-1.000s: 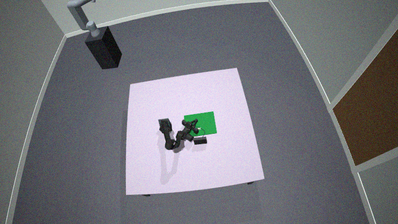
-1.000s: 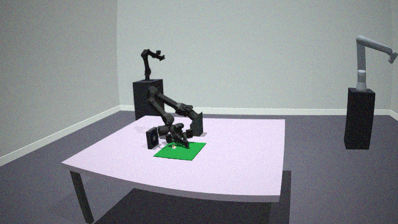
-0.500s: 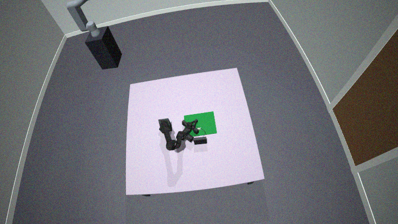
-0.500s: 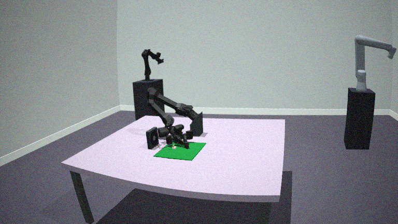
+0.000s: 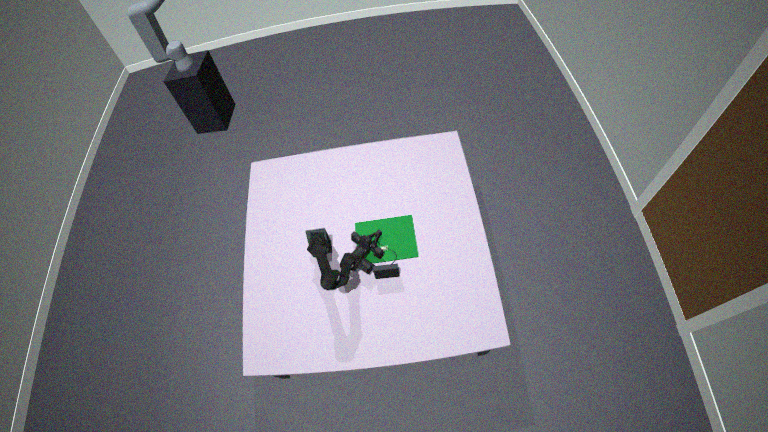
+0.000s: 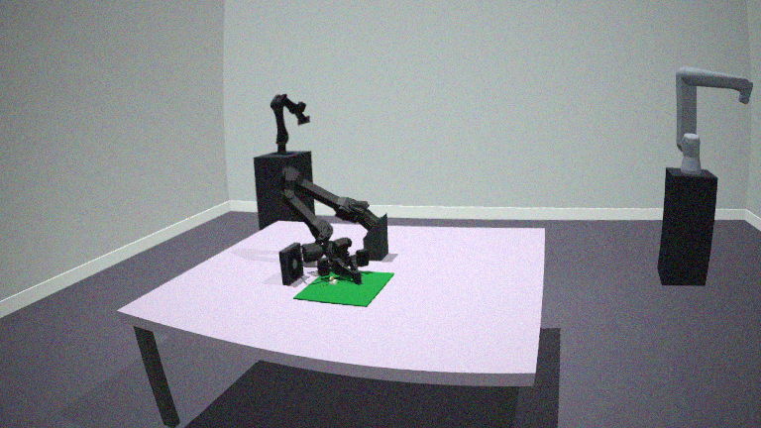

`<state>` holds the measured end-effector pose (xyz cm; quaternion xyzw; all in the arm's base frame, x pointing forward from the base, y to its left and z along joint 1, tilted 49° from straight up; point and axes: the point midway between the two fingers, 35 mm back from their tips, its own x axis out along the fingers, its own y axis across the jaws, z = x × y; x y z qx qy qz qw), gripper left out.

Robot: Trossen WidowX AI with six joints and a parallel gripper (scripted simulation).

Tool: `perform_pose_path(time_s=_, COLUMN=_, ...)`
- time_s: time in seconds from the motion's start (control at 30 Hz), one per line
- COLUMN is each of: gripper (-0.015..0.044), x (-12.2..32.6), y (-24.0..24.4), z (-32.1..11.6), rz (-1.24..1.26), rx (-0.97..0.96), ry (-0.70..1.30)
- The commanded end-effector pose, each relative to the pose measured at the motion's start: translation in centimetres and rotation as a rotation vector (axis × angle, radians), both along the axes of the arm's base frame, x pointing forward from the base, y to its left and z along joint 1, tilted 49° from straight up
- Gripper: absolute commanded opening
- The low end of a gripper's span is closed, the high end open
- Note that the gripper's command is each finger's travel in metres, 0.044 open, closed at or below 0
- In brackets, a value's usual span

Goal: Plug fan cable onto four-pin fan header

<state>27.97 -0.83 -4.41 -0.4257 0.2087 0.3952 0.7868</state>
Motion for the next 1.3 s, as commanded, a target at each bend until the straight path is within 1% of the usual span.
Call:
perform_pose_path(time_s=0.0, gripper=0.0000, x=0.00, y=0.02, z=0.03, rz=0.000, rx=0.000, ry=0.000)
perform_pose_path(time_s=0.83, gripper=0.0000, x=0.00, y=0.02, z=0.03, rz=0.000, rx=0.000, ry=0.000)
perform_pose_path(time_s=1.0, gripper=0.0131, x=0.00, y=0.00, z=0.00, rz=0.000, rx=0.000, ry=0.000)
perform_pose_path(time_s=1.03, gripper=0.0140, x=0.00, y=0.00, z=0.00, rz=0.000, rx=0.000, ry=0.000)
perform_pose_path(time_s=1.27, gripper=0.0140, x=0.00, y=0.00, z=0.00, rz=0.000, rx=0.000, ry=0.000)
